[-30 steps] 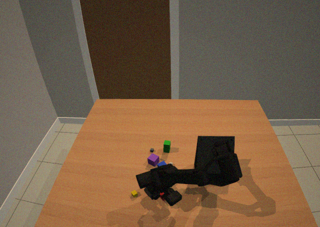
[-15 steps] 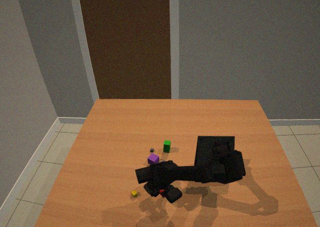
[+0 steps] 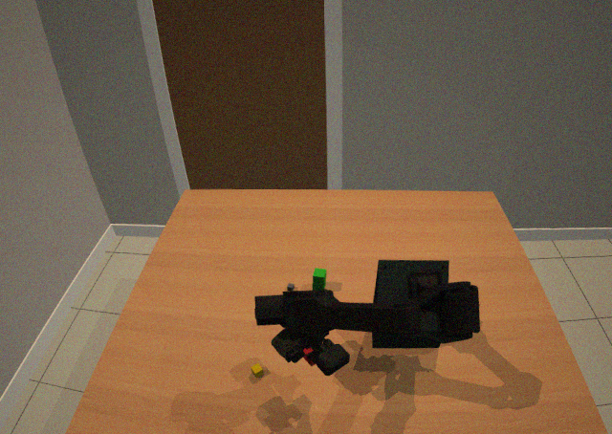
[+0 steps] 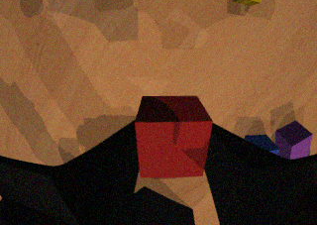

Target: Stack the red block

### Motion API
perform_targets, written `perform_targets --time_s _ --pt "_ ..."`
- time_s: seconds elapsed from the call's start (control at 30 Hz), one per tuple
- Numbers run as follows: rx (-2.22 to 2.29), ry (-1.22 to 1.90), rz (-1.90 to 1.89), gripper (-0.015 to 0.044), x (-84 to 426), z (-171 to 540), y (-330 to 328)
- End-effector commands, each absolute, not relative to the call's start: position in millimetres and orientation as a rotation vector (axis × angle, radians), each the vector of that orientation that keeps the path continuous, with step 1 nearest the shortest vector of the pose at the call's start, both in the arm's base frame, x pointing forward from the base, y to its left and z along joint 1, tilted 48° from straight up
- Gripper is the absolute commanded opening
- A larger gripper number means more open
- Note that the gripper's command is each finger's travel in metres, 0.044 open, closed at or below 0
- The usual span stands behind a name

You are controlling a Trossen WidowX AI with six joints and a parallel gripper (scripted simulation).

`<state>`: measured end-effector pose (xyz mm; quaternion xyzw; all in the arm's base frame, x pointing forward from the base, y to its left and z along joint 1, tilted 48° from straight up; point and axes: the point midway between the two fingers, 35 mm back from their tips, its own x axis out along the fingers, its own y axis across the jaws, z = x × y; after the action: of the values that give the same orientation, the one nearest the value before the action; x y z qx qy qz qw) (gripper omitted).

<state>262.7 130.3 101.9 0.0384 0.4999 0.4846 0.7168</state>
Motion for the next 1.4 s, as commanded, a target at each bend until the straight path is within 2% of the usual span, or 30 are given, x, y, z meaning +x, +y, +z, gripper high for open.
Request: perform_targets --time_s 0.0,0.47,0.93,1.37 --pt "0.085 1.098 1.077 0.0 262 116 117" --pt "0.083 1.099 1.074 0.0 264 122 104" --pt "0.054 1.118 1.037 0.0 293 68 46" --pt "0.055 1.138 1.025 0.0 299 13 -11"
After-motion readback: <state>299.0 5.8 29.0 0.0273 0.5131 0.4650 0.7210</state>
